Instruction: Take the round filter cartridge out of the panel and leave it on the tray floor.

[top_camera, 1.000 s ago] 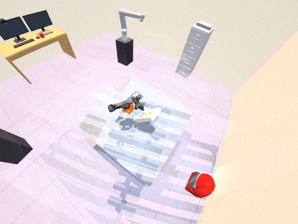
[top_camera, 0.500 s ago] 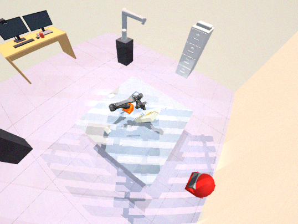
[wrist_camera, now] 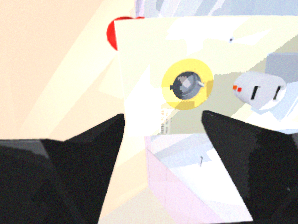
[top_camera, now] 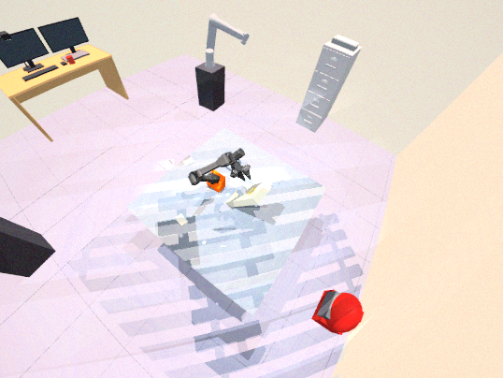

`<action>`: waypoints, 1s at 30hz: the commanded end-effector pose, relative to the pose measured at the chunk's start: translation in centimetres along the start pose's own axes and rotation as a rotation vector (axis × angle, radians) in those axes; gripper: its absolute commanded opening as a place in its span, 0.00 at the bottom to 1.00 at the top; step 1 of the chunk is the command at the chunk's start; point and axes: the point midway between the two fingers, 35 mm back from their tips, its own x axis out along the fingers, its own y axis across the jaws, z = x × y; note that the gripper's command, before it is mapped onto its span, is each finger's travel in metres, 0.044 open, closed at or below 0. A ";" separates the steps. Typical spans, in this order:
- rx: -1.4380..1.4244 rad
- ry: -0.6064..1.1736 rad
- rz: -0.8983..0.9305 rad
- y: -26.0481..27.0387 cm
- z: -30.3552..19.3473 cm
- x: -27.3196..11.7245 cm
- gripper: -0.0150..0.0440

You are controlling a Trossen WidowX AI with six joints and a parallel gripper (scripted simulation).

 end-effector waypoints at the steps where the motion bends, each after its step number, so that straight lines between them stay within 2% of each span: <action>1: 0.006 -0.001 0.006 1.4 0.1 -1.3 0.98; 3: -0.076 0.002 -0.014 0.9 0.0 -1.0 0.89; 6: -0.425 0.032 -0.099 -1.6 -0.3 0.2 0.77; 14: -1.378 0.265 -0.318 -9.2 -0.1 2.5 0.77; 16: -1.527 0.327 -0.346 -10.5 0.0 2.6 0.77; 30: -1.545 0.337 -0.348 -10.9 0.0 3.3 0.77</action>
